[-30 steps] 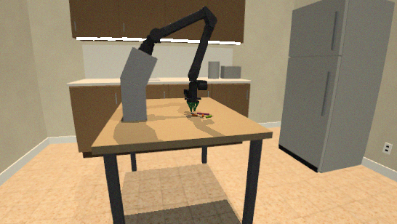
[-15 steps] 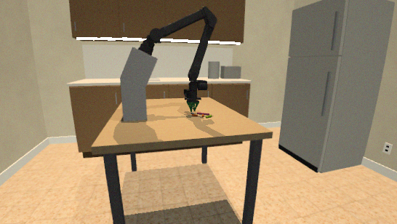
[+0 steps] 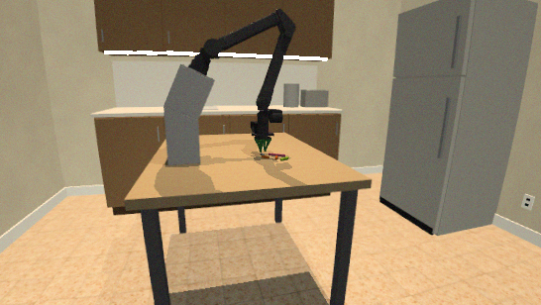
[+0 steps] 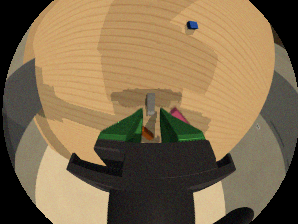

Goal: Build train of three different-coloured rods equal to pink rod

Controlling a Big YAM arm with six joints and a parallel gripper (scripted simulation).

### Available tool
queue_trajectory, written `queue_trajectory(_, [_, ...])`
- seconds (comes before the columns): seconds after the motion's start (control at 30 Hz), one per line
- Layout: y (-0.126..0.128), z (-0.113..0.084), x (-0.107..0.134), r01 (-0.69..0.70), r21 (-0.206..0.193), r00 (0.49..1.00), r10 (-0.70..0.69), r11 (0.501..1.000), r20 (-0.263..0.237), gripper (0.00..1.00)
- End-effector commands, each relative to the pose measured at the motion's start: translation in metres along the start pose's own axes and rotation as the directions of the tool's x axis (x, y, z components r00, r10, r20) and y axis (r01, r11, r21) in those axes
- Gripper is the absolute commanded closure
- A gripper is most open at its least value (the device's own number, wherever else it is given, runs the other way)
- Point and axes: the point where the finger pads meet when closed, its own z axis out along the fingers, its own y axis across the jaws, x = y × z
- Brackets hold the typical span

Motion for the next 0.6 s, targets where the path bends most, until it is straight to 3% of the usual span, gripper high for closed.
queue_trajectory(0.0, [0.0,-0.004,0.002,0.006,-0.005,1.0,-0.006,1.0,0.004,0.77])
queue_trajectory(0.33, [0.006,0.005,0.0,0.006,-0.013,1.0,-0.006,1.0,0.006,0.77])
queue_trajectory(0.57, [0.0,0.011,0.0,0.007,0.005,1.0,-0.007,1.0,0.003,0.77])
